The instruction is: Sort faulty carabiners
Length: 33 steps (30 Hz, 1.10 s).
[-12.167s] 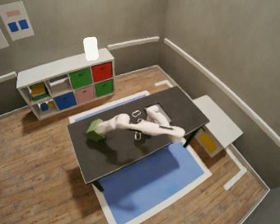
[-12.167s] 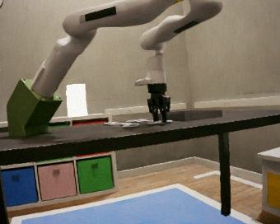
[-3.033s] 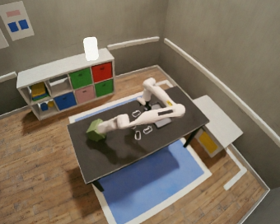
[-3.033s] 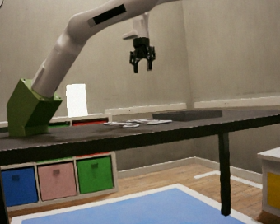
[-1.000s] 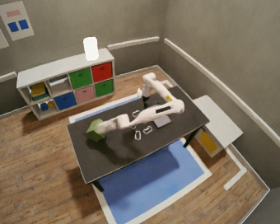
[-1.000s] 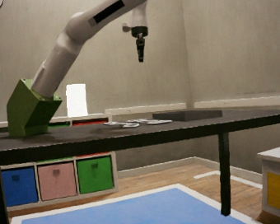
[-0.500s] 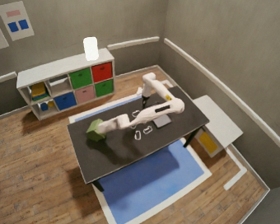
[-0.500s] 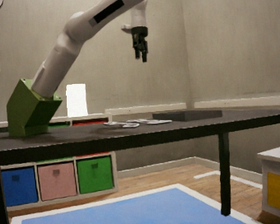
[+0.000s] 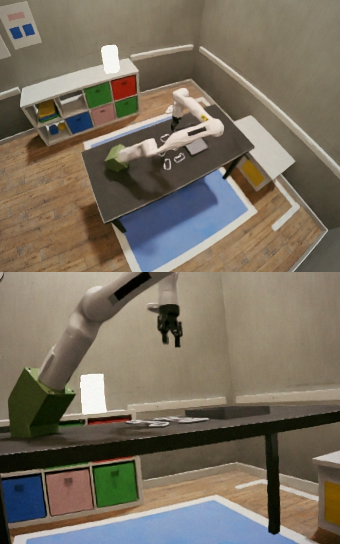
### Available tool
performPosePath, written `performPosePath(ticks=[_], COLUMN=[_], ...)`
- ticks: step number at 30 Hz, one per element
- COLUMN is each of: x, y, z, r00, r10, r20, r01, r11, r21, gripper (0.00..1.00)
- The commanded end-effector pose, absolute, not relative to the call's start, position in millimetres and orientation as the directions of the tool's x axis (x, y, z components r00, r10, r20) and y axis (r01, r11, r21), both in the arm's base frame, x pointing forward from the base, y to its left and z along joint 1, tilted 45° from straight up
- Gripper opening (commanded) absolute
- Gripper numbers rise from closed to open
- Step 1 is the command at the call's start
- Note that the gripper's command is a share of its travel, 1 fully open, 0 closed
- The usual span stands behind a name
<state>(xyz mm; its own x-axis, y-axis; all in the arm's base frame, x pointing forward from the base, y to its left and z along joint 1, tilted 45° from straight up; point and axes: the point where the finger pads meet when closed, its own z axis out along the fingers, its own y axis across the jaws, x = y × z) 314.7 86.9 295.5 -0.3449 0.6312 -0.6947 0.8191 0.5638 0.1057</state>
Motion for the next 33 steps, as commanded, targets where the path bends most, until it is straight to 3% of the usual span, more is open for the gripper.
performPosePath(ticks=[1,4,5,21,22,33], x=[314,314,344,344,371,371], y=[87,87,57,57,27,27], z=[296,296,253,253,214,214], r00=[-0.341,-0.341,-0.343,-0.343,-0.347,-0.347], r10=[0.631,0.631,0.631,0.631,0.625,0.625], r20=[-0.697,-0.697,-0.695,-0.695,-0.699,-0.699], r01=[0.82,0.82,0.819,0.819,0.817,0.817], r11=[0.562,0.562,0.564,0.564,0.568,0.568], r21=[0.108,0.108,0.108,0.108,0.102,0.102], gripper=[1.0,1.0,1.0,1.0,1.0,1.0])
